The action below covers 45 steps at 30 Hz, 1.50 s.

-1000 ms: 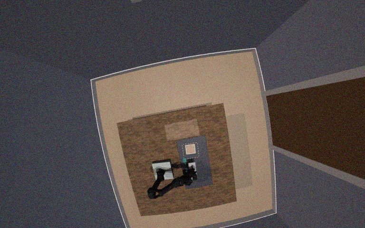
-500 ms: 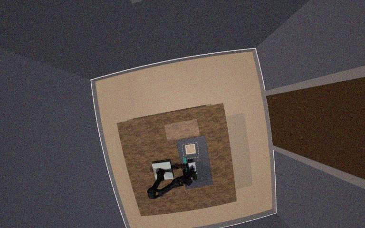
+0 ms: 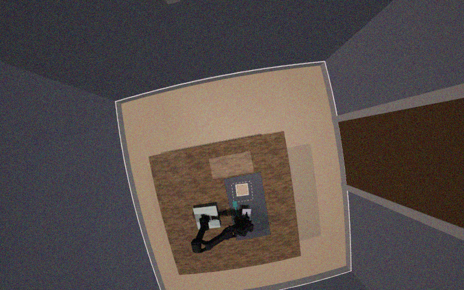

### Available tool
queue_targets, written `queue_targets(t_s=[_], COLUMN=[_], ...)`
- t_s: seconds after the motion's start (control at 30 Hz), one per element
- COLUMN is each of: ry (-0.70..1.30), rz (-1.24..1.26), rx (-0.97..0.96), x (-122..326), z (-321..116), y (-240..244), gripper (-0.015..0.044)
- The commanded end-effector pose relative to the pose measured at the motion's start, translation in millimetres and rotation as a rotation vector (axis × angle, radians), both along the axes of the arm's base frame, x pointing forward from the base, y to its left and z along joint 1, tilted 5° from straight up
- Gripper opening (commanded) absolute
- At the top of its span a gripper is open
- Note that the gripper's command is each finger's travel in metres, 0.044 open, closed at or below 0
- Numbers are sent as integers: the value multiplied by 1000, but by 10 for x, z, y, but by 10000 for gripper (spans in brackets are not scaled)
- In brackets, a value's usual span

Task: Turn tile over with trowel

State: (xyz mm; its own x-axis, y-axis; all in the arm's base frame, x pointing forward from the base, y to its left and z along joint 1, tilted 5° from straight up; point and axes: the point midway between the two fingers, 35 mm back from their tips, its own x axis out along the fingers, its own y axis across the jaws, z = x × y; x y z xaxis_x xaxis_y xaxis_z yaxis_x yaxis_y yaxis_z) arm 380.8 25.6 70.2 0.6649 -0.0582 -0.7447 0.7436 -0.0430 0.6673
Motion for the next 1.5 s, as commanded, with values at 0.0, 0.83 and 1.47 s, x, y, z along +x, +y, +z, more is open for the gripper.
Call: queue_targets(t_s=[0.0,0.83,1.47], ry=[2,37,-19], rz=[-102,-648,-1040], rx=[-3,-18,-78], x=[124,498,642], z=[31,-126,-253], y=[-150,-923,-1507], gripper=[0,0,0])
